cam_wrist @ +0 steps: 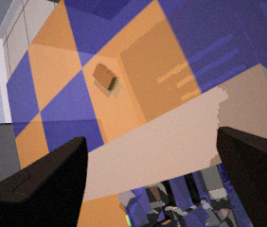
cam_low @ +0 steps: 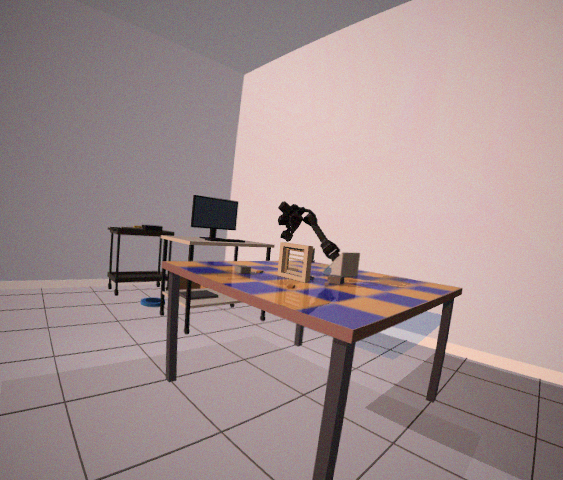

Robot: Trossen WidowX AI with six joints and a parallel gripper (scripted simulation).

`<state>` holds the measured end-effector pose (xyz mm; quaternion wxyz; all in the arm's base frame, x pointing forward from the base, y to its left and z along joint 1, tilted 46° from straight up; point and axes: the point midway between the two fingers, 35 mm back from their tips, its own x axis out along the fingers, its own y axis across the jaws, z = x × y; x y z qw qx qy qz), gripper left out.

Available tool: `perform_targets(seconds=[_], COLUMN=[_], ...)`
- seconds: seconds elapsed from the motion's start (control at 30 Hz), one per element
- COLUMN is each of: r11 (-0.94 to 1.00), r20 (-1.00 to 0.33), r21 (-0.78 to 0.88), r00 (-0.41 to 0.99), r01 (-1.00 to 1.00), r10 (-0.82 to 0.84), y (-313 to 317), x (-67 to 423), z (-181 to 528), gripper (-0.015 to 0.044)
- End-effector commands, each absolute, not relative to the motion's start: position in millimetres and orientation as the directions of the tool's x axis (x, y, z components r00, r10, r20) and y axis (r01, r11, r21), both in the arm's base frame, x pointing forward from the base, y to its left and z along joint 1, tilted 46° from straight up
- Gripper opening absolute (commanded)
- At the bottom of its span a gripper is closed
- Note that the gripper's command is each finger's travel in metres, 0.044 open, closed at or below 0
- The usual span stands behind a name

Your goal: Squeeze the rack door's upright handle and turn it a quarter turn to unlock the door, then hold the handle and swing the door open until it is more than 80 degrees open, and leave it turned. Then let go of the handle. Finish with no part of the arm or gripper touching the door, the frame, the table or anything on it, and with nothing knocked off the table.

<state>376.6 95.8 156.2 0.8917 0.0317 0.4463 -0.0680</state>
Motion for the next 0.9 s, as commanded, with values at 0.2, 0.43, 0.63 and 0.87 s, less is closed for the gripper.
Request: perform_targets(seconds=[0.2, 0.43, 0.63, 0.87], r11=[0.974, 0.947, 0.910, 0.849], r20=[-0.878, -0.891, -0.874, -0.826], r21=[-0.157, -0.281, -0.390, -0.517], r00=[0.428, 0.324, 0.255, 0.195], r01=[0.166, 0.152, 0.143, 0.110], r10=[-0.214, -0.317, -0.415, -0.528], y=[117.3, 130.1, 139.0, 149.3], x=[367.4, 357.2, 347.5, 336.6], z=[123.6, 105.1, 91.6, 79.5], gripper=[0.0285, 0.0285, 0.0285, 0.0285])
